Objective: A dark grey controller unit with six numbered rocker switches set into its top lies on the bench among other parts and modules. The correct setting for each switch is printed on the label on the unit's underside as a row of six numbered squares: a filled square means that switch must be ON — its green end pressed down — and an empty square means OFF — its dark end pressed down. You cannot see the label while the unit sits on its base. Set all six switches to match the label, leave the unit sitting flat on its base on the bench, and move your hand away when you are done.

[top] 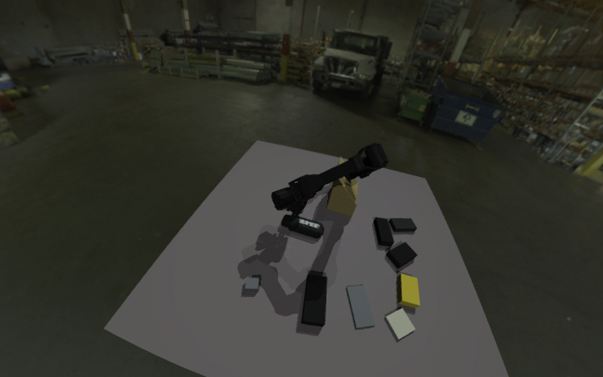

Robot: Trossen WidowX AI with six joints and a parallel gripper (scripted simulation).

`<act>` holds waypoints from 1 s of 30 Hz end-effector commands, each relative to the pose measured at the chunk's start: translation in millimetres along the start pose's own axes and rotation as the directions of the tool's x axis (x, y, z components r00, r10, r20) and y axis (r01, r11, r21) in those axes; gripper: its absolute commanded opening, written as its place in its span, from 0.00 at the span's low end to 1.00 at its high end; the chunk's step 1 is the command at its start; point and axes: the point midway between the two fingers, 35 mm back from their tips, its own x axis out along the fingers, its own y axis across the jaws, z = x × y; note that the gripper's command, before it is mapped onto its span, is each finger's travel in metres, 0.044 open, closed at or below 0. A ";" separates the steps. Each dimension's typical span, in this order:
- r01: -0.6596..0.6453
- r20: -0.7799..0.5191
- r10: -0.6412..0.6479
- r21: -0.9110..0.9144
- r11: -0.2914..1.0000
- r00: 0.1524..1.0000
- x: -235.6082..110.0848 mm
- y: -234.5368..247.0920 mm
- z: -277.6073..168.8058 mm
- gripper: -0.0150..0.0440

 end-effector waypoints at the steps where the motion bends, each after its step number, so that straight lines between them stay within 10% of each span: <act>1: 0.004 -0.010 -0.004 0.008 1.000 1.000 5.2 -3.3 -1.9 0.91; 30: 0.004 -0.010 -0.004 0.008 1.000 1.000 0.2 -3.2 -3.6 0.83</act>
